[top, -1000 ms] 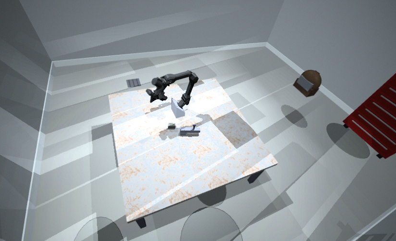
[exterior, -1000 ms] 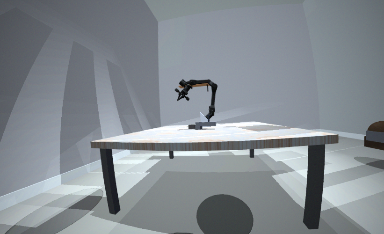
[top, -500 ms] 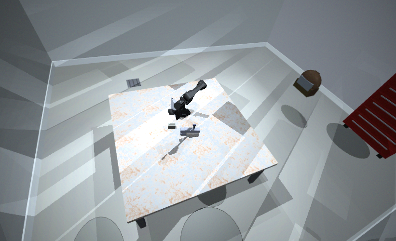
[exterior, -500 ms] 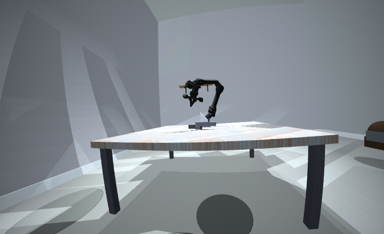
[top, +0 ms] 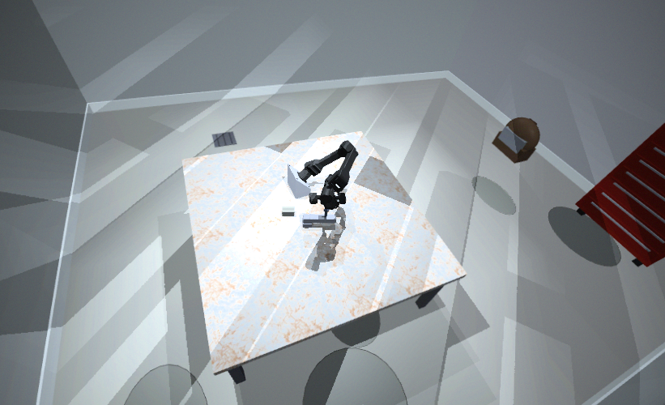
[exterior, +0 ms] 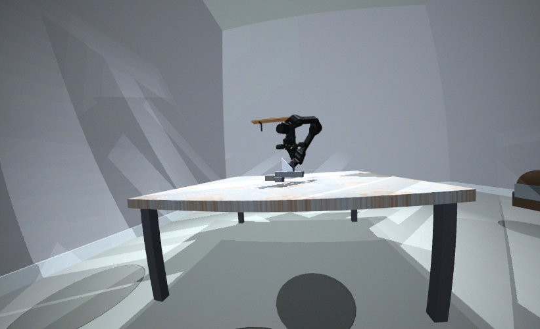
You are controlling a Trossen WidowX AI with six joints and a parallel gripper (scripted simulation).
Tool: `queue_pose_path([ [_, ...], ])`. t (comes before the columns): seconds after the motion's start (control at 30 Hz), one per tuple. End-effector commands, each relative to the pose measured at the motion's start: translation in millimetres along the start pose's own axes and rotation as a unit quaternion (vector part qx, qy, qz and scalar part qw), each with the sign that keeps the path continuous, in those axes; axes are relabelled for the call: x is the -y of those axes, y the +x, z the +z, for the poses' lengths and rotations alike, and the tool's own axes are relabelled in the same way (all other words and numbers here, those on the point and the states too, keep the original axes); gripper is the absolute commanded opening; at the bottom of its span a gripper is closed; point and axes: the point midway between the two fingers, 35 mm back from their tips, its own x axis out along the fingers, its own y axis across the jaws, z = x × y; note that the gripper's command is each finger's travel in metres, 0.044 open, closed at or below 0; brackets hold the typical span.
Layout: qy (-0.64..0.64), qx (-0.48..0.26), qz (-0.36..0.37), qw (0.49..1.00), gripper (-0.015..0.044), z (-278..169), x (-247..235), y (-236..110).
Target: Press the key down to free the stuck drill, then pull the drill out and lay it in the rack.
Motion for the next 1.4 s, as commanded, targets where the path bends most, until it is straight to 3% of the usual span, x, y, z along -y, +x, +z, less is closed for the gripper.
queue_pose_path([
  [0.0, 0.000, 0.000, 0.000, 1.000, 0.0000, 0, 0, 1],
  [1.37, 0.007, 0.001, 0.005, 1.000, 0.0000, 0, -4, 18],
])
